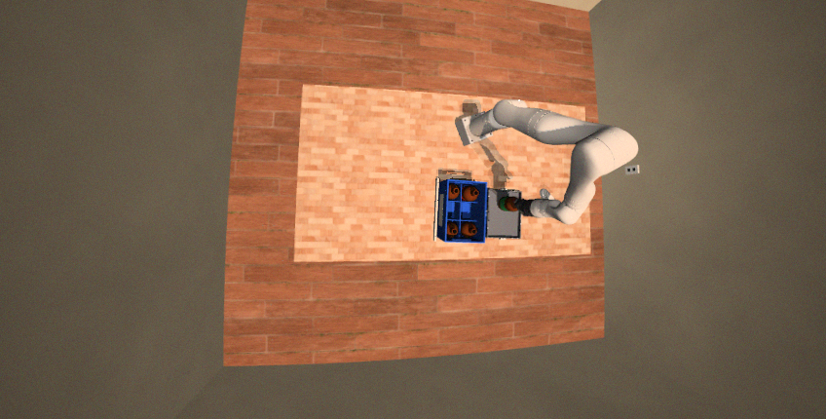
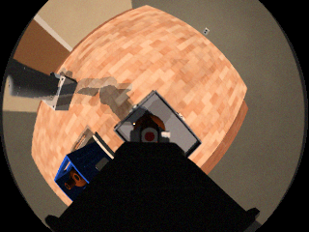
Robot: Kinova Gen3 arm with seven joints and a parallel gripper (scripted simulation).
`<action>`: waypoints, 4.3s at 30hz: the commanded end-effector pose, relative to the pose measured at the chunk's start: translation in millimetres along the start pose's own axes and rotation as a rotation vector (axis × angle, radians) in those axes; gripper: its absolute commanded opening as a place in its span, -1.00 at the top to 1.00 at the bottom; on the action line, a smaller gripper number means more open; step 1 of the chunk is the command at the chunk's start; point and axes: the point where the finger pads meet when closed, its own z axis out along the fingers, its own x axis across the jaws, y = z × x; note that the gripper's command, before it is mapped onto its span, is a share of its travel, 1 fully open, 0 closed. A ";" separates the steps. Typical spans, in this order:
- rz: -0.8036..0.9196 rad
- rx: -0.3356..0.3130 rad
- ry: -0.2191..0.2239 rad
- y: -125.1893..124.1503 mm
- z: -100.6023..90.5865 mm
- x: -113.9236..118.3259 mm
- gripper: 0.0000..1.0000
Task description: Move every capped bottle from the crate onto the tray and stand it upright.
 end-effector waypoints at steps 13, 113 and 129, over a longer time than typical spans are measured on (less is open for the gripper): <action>-0.001 0.000 0.000 -0.3 3.9 0.2 1.00; -0.006 0.008 -0.010 -3.2 -40.3 -1.5 -1.00; -0.003 0.003 -0.004 0.5 -55.3 0.7 -1.00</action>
